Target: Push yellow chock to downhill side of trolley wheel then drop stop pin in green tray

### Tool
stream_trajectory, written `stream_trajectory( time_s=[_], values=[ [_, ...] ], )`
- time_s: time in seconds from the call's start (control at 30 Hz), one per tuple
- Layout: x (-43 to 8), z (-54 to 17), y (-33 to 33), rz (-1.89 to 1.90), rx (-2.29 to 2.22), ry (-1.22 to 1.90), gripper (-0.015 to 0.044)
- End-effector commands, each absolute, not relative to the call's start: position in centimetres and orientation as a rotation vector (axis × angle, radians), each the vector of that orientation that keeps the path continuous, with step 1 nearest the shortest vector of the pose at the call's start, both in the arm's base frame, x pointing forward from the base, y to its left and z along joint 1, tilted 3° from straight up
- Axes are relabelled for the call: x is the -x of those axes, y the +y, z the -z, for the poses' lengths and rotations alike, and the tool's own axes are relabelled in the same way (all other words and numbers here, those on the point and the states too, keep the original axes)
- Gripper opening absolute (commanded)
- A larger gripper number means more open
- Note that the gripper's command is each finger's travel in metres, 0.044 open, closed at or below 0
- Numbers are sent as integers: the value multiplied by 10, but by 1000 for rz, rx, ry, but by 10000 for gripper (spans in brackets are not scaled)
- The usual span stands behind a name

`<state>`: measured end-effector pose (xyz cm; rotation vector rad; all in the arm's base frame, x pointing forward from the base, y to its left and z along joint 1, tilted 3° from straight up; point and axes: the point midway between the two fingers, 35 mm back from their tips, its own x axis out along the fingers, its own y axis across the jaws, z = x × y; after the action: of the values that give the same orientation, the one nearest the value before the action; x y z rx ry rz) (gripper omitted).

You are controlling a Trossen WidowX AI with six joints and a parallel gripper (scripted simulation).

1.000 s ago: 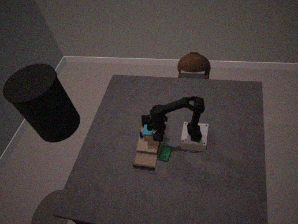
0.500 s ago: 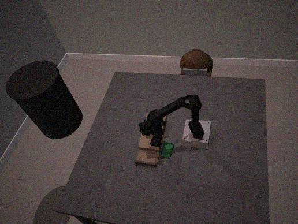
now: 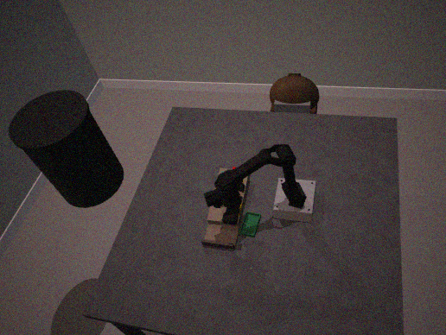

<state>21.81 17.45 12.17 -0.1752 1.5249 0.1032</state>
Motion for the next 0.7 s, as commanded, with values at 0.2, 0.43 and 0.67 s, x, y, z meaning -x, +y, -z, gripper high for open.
stream_trajectory(
  time_s=[0.2,0.43,0.67],
  values=[
    [-243,-118,181,-97,179,1519,0],
    [-243,-107,181,-97,179,1519,0],
    [-244,-88,181,-97,179,1519,0]
  ],
)
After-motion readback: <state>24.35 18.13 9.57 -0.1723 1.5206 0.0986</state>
